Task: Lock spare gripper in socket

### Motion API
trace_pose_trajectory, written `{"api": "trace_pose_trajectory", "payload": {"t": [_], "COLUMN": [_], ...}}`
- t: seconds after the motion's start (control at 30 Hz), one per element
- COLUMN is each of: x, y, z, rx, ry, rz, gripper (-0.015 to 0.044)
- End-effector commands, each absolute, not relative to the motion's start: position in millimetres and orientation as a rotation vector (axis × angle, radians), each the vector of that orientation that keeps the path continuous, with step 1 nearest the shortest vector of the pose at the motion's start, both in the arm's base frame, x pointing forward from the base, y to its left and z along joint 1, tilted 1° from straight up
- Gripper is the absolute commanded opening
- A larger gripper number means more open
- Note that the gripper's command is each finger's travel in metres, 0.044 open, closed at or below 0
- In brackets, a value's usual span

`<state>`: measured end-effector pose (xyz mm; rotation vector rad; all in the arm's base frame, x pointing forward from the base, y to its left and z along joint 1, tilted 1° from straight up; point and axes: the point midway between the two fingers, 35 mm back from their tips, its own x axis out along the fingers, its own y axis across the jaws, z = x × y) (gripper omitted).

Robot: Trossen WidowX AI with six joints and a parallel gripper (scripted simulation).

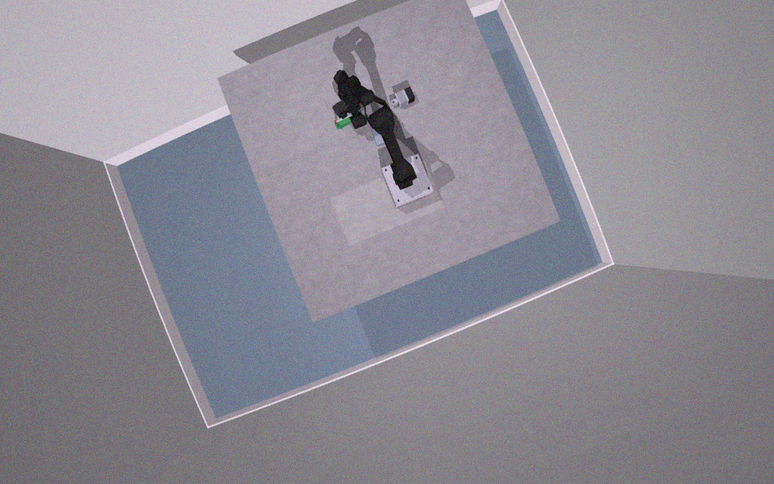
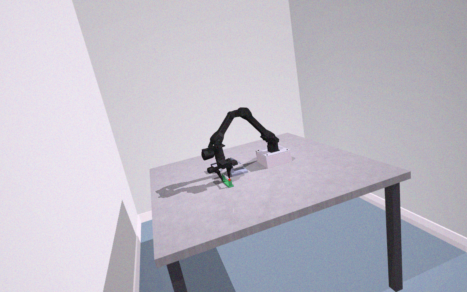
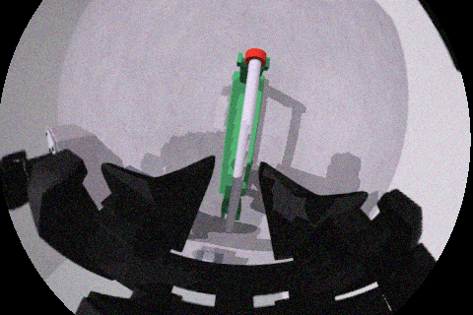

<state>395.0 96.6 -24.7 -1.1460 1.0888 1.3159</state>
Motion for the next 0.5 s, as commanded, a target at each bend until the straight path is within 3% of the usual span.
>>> {"api": "trace_pose_trajectory", "payload": {"t": [0.0,0.17,0.47], "x": [395,393,391], "y": [97,96,96], "z": [-25,-12,4], "rx": [-1.146,-1.143,-1.137], "ry": [1.089,1.094,1.108], "rz": [1.316,1.32,1.33], "gripper": [0.0315,0.044,0.044]}}
